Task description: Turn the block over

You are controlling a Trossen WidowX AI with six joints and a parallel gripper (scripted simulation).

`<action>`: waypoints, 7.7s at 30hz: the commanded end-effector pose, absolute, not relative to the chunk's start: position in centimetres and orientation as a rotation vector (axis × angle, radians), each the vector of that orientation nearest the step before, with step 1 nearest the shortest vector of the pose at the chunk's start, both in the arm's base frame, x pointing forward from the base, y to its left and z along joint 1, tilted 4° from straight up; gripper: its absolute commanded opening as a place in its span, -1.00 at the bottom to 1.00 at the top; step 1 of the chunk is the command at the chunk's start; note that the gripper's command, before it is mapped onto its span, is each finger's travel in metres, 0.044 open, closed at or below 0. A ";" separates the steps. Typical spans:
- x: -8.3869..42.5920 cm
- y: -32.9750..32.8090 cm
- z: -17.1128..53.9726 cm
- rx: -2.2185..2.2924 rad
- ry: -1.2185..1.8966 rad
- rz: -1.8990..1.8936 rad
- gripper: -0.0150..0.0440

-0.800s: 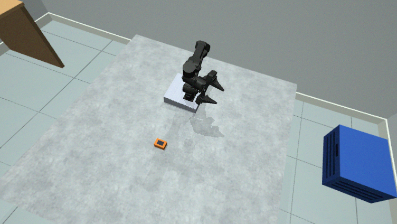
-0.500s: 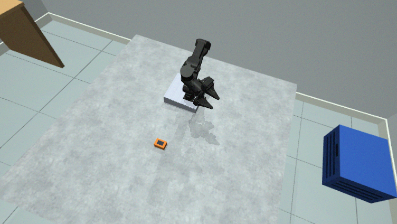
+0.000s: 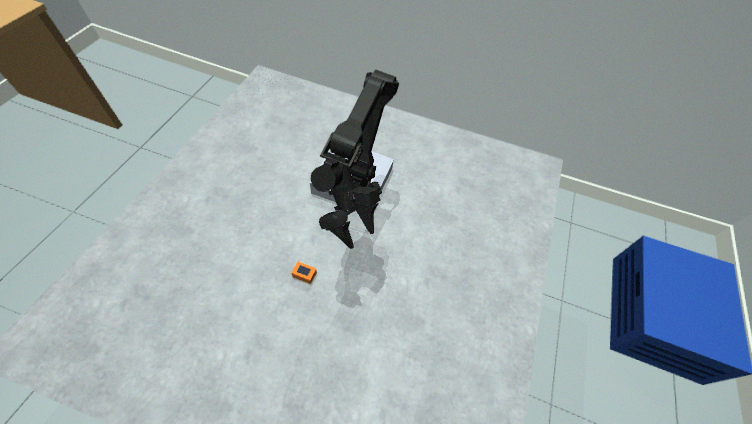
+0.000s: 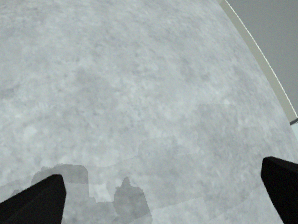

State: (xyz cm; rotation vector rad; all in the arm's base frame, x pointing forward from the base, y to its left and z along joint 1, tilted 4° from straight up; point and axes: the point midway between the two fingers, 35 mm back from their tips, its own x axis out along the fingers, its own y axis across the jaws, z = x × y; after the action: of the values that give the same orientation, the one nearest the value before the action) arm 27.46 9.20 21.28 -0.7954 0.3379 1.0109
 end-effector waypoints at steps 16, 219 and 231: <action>34.3 -3.2 9.0 0.047 1.527 0.044 1.00; 34.3 -3.1 0.2 0.059 0.375 0.010 0.49; 34.3 -3.1 0.2 0.059 0.375 0.010 1.00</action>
State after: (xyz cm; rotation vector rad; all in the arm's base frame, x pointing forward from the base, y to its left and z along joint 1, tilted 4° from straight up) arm 34.28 -3.14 0.20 0.0527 0.3745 0.0061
